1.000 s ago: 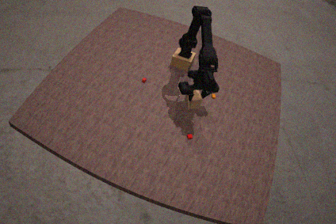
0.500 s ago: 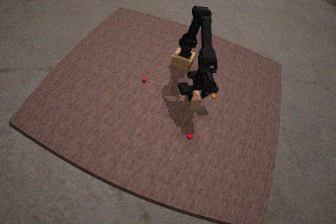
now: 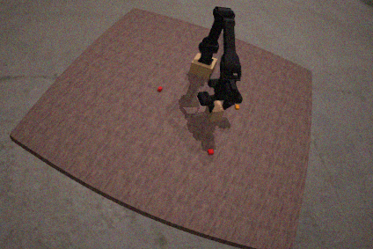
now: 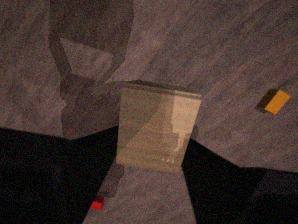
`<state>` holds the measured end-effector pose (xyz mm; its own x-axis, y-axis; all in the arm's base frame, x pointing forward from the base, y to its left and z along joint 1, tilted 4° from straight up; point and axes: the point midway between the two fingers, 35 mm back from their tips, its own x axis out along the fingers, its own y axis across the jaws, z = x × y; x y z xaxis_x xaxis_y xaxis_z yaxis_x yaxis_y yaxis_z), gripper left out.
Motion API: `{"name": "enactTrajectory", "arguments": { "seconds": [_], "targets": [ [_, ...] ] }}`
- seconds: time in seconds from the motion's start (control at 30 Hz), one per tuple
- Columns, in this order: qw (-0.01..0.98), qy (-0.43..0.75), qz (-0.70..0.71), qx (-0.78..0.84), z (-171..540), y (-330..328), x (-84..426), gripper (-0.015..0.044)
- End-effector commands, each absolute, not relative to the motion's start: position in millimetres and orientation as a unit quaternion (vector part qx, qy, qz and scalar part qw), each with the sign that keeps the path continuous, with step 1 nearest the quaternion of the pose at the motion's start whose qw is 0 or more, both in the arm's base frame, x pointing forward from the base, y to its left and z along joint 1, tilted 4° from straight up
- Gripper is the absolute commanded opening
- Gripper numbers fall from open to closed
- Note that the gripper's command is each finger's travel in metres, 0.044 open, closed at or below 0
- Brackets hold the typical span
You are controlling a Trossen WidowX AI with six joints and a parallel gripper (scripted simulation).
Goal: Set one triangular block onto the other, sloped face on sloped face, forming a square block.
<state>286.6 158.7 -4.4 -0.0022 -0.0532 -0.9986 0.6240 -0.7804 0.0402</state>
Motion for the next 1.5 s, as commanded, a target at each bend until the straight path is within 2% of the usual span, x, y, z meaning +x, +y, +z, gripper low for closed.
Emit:
{"name": "enactTrajectory", "arguments": {
  "seconds": [0.0,1.07,1.47],
  "targets": [
    [0.255,0.217,-0.672,0.66,-4.5,158.3,287.1,0.0],
    [0.256,0.218,-0.672,0.66,-6.1,157.9,286.5,0.0],
    [0.253,0.218,-0.673,0.66,-5.9,158.3,286.0,0.0315]
  ]
}}
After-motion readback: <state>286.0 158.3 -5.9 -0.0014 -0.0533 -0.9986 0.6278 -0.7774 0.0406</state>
